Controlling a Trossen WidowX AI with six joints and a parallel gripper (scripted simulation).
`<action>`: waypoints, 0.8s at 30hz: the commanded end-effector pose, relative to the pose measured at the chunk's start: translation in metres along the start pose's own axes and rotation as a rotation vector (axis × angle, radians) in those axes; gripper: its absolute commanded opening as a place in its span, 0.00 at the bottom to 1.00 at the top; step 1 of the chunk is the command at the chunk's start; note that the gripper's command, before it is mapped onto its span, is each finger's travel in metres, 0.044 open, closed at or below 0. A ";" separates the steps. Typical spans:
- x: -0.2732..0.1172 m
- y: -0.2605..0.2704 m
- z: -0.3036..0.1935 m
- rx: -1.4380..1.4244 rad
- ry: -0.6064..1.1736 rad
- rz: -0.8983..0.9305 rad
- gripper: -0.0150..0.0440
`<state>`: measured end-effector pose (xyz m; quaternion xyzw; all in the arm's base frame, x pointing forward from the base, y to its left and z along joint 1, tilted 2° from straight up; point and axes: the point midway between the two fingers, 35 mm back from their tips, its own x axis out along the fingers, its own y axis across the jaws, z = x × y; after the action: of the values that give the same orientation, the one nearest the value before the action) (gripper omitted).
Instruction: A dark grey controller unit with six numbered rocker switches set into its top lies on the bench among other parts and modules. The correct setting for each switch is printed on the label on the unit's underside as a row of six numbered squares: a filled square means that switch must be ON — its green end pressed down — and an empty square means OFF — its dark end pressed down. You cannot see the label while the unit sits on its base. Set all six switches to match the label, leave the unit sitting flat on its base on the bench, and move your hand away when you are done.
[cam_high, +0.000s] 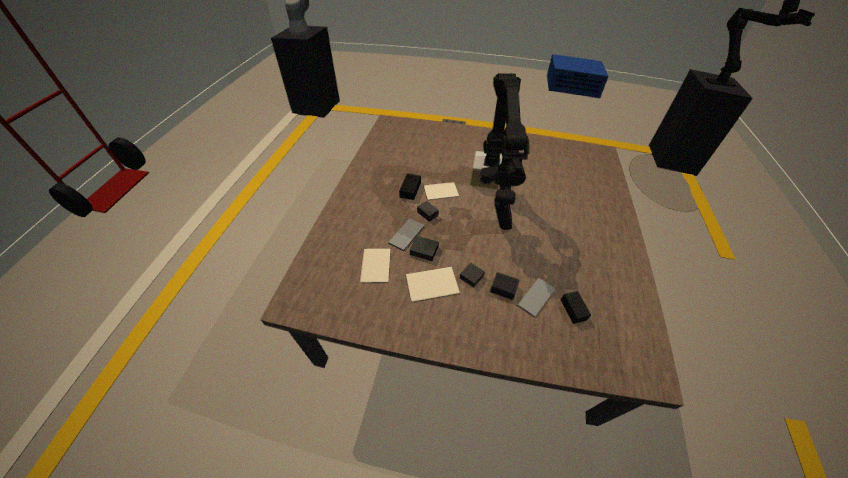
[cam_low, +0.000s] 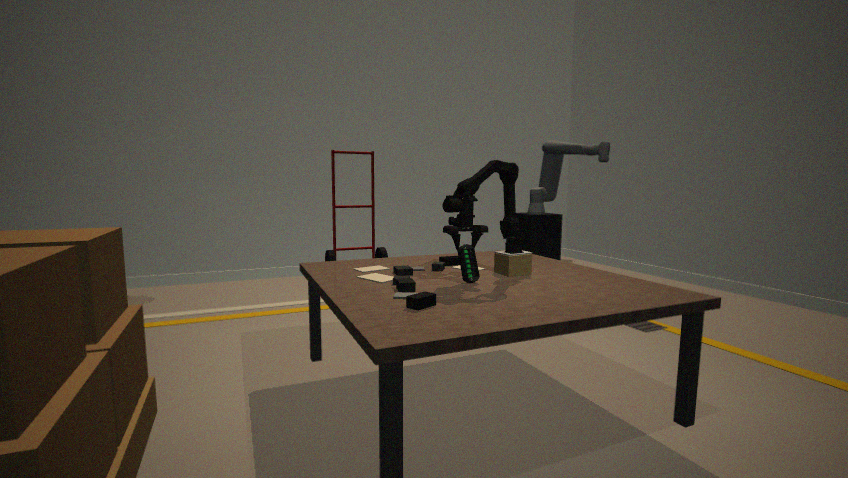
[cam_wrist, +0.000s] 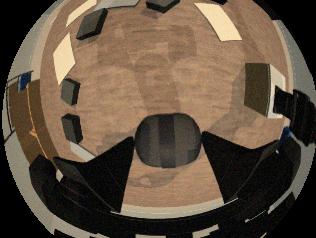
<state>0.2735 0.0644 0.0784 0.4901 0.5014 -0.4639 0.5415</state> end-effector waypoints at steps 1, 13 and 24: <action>0.005 -0.003 0.004 -0.006 -0.006 -0.012 0.83; 0.008 -0.003 0.013 -0.006 -0.007 -0.012 0.83; 0.011 -0.003 0.021 -0.006 -0.008 -0.012 0.83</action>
<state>0.2763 0.0442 0.0728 0.4891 0.4982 -0.4661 0.5434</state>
